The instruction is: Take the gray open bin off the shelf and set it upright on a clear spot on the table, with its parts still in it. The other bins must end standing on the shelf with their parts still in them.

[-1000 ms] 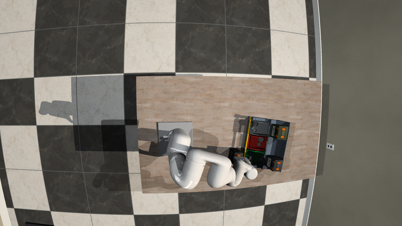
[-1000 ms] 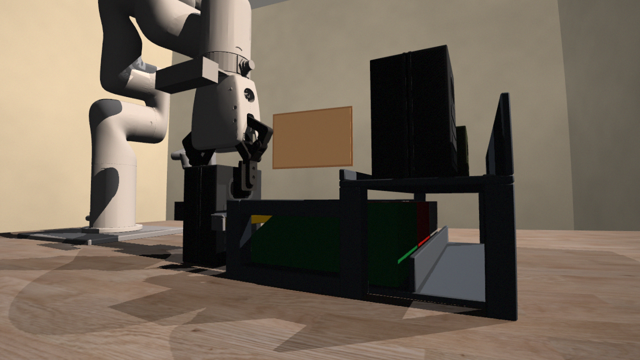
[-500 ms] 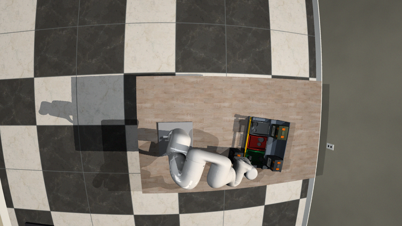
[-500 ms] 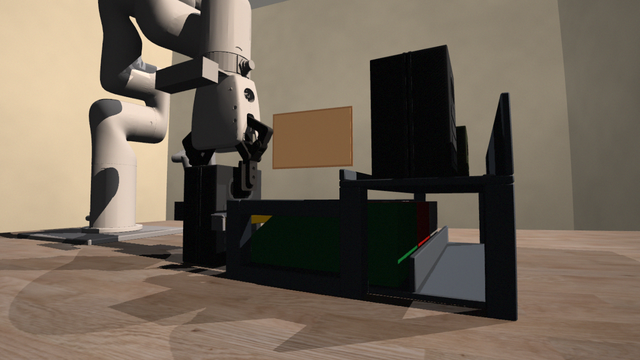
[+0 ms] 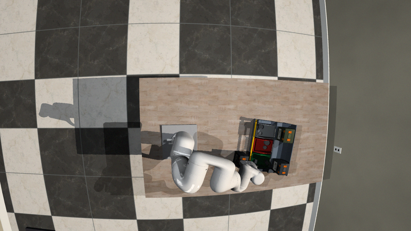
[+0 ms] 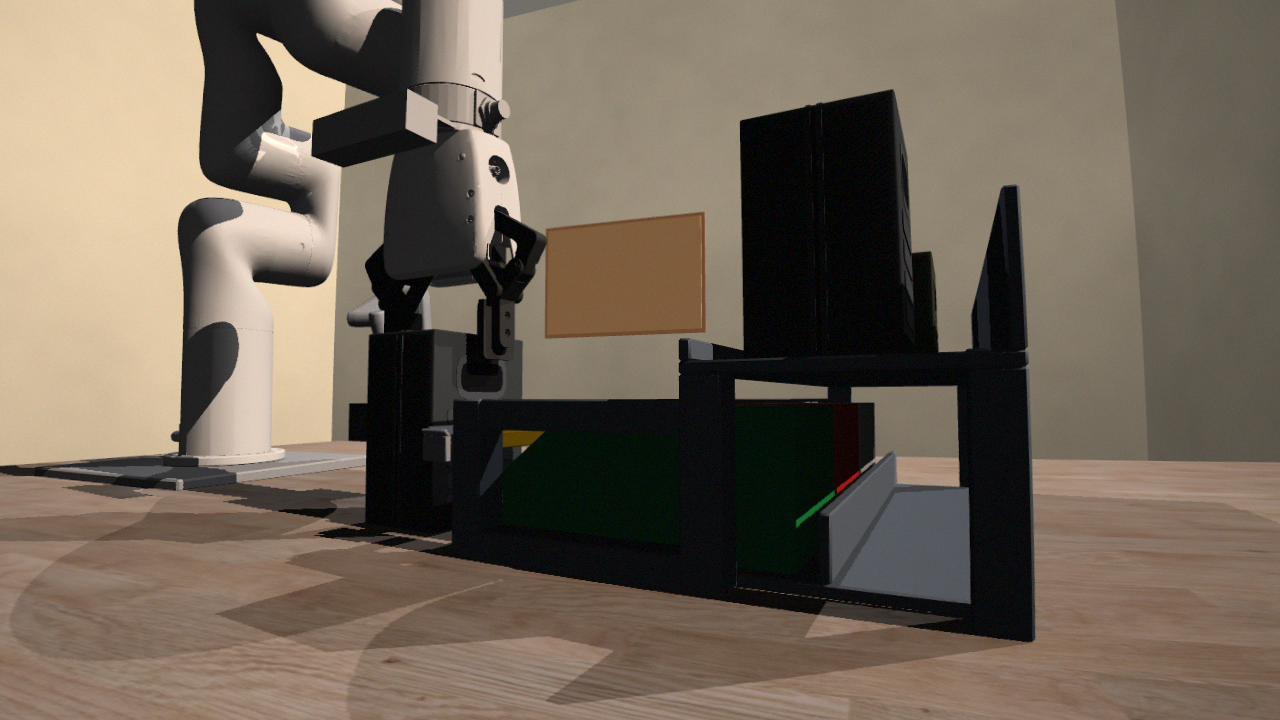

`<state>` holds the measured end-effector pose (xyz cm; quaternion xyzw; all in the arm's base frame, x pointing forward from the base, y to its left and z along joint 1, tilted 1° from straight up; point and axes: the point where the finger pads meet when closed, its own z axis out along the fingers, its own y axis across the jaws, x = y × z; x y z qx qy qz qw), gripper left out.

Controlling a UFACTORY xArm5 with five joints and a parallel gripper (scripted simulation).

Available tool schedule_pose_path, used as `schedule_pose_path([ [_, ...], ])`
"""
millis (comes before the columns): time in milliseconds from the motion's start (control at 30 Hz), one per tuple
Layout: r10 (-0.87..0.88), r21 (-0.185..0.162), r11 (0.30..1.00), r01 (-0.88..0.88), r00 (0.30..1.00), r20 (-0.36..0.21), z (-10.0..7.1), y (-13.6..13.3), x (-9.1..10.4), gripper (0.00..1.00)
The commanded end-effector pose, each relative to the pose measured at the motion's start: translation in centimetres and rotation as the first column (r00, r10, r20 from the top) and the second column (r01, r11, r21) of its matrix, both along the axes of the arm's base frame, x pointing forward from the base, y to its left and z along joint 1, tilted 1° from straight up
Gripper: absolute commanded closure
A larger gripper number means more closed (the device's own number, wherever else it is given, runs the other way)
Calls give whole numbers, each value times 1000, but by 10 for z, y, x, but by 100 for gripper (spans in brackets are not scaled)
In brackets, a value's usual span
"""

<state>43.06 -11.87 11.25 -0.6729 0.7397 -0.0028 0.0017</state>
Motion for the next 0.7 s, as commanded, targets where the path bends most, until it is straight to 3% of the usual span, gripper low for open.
schedule_pose_path([
  [0, 0, -1, 1000, 0, 1000, 3, 13, 0, 1, 0],
  [300, 0, -1, 1000, 0, 1000, 2, 38, 0, 1, 0],
  [667, 0, -1, 1000, 0, 1000, 2, 39, 0, 1, 0],
])
